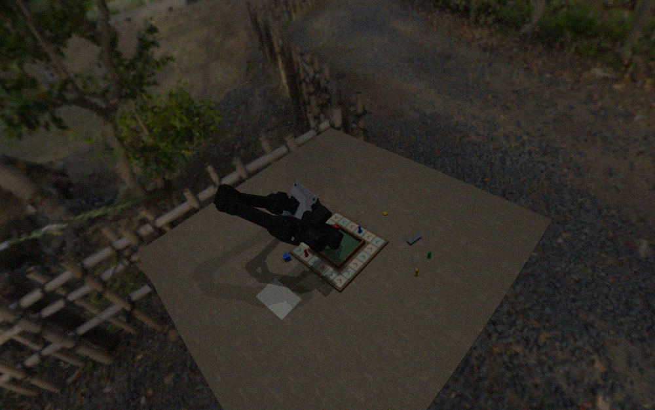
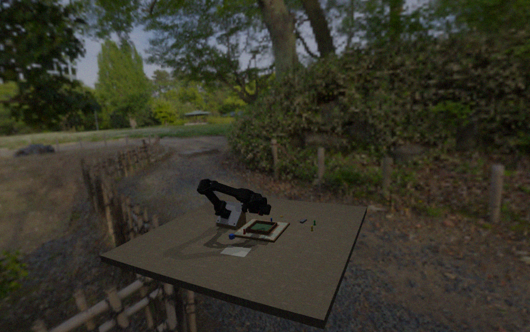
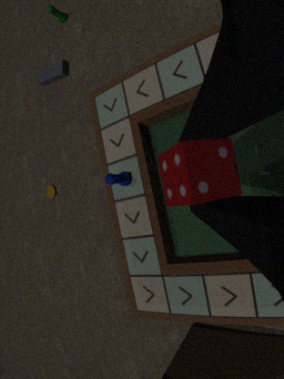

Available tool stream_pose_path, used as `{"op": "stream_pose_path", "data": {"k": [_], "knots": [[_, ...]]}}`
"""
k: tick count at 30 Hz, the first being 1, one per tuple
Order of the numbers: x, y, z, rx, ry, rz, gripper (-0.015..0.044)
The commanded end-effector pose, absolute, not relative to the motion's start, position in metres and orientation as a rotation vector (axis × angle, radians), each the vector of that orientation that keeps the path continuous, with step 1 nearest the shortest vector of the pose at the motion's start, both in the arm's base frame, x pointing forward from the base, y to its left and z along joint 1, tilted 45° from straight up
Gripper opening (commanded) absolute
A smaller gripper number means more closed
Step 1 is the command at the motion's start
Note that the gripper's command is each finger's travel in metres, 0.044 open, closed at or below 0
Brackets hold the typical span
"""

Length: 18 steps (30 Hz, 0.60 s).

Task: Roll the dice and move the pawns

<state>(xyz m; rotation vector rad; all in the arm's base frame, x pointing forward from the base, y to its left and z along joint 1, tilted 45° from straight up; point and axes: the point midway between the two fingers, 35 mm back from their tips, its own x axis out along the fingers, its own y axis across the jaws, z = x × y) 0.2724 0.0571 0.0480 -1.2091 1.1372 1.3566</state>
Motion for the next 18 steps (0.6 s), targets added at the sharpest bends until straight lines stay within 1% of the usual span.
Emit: {"op": "stream_pose_path", "data": {"k": [1, 5, 13, 18], "knots": [[0.272, 0.057, 0.048, -1.209, 1.137, 1.357, 0.0000], [0.272, 0.057, 0.048, -1.209, 1.137, 1.357, 0.0000], [0.272, 0.057, 0.048, -1.209, 1.137, 1.357, 0.0210], [0.270, 0.085, 0.077, -1.210, 1.126, 1.360, 0.0341]]}}
